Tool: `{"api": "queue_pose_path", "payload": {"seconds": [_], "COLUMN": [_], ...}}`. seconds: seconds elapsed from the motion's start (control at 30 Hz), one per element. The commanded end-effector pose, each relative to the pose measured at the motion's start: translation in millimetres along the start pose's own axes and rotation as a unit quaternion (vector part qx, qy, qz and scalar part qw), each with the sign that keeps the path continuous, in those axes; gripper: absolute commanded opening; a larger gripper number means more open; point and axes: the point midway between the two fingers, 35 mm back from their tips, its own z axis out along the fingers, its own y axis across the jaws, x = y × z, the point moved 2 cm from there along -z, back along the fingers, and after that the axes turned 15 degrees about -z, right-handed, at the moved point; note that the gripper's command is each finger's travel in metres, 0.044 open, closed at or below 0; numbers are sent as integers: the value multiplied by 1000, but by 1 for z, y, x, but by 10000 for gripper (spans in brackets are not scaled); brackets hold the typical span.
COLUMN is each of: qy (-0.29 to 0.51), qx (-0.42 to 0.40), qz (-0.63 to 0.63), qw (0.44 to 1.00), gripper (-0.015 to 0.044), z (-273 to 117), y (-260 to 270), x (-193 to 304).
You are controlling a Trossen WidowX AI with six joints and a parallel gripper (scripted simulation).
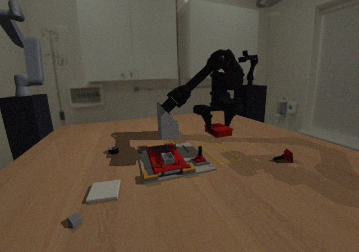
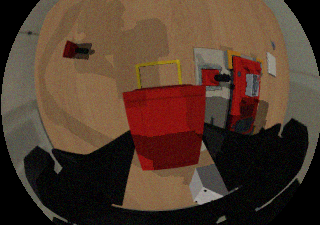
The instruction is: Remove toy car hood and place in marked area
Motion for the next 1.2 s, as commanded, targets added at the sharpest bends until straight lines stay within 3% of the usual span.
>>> {"api": "queue_pose_path", "payload": {"seconds": [0.0,1.17], "qy": [4,4], "qx": [-2,-2], "qz": [5,4], "qw": [1000,1000], "gripper": [0,0], "z": [6,37], "y": [0,0], "x": [3,3]}}
